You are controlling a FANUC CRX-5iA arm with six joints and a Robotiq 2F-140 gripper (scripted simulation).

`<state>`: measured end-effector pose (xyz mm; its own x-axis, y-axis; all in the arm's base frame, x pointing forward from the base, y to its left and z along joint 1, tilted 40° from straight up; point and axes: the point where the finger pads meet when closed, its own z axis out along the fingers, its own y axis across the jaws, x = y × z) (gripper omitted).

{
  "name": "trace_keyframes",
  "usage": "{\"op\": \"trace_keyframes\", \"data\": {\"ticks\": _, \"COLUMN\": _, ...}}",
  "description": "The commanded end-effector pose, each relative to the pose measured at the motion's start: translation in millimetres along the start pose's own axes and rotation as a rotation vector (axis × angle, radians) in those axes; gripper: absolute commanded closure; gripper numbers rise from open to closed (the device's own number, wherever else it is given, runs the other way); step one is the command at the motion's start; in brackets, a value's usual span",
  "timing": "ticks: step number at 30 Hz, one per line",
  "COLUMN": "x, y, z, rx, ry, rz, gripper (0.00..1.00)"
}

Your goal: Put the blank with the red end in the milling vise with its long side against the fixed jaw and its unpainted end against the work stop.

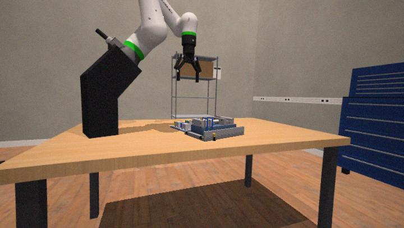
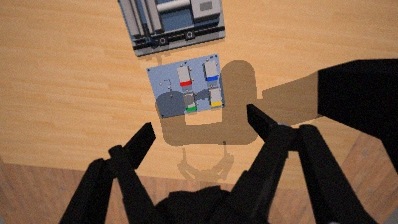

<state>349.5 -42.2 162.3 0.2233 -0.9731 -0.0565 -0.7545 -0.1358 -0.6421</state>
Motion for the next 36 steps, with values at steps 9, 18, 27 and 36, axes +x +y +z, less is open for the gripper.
{"op": "trace_keyframes", "data": {"ticks": 9, "x": 2.8, "y": -1.3, "z": 1.0, "rx": 0.001, "ry": 0.001, "rz": 0.0, "gripper": 0.0}}
{"op": "trace_keyframes", "data": {"ticks": 18, "x": 4.4, "y": -1.7, "z": 1.8, "rx": 0.001, "ry": 0.001, "rz": 0.0, "gripper": 0.0}}
{"op": "trace_keyframes", "data": {"ticks": 27, "x": 5.2, "y": -1.9, "z": 2.3, "rx": 0.001, "ry": 0.001, "rz": 0.0, "gripper": 0.0}}
{"op": "trace_keyframes", "data": {"ticks": 36, "x": 6.0, "y": -2.2, "z": 2.7, "rx": 0.001, "ry": 0.001, "rz": 0.0, "gripper": 0.0}}
